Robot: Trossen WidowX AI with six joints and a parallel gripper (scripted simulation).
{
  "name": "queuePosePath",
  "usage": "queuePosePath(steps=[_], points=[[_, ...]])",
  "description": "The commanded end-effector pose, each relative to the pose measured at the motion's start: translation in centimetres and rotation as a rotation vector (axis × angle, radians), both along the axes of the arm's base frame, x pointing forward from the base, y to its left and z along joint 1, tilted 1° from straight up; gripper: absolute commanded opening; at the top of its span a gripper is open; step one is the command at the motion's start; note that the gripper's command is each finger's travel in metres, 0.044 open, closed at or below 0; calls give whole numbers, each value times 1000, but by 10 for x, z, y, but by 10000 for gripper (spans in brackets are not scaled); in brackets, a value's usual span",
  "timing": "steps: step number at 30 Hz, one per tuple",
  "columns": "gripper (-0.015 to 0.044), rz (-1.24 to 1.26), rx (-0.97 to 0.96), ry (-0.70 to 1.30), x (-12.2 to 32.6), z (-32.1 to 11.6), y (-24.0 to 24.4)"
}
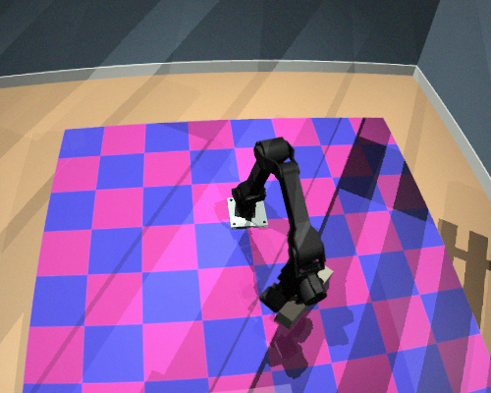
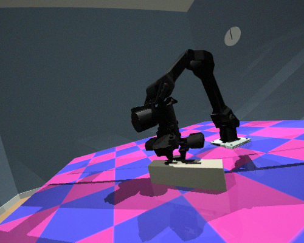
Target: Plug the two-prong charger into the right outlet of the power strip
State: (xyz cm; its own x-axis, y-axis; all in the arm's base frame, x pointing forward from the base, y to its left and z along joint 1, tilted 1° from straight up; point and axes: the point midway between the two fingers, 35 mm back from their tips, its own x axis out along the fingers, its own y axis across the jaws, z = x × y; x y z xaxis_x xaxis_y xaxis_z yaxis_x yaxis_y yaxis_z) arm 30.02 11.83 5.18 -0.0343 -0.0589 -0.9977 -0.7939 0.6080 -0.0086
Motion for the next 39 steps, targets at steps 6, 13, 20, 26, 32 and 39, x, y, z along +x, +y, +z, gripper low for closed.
queuePosePath(steps=[6,13,20,26,32,39], points=[[0,4,22,-23,9,1,10],[0,4,22,-23,10,1,12],[0,4,22,-23,10,1,12],[0,4,22,-23,9,1,11],[0,4,22,-23,9,1,10],[0,4,22,-22,8,1,10]])
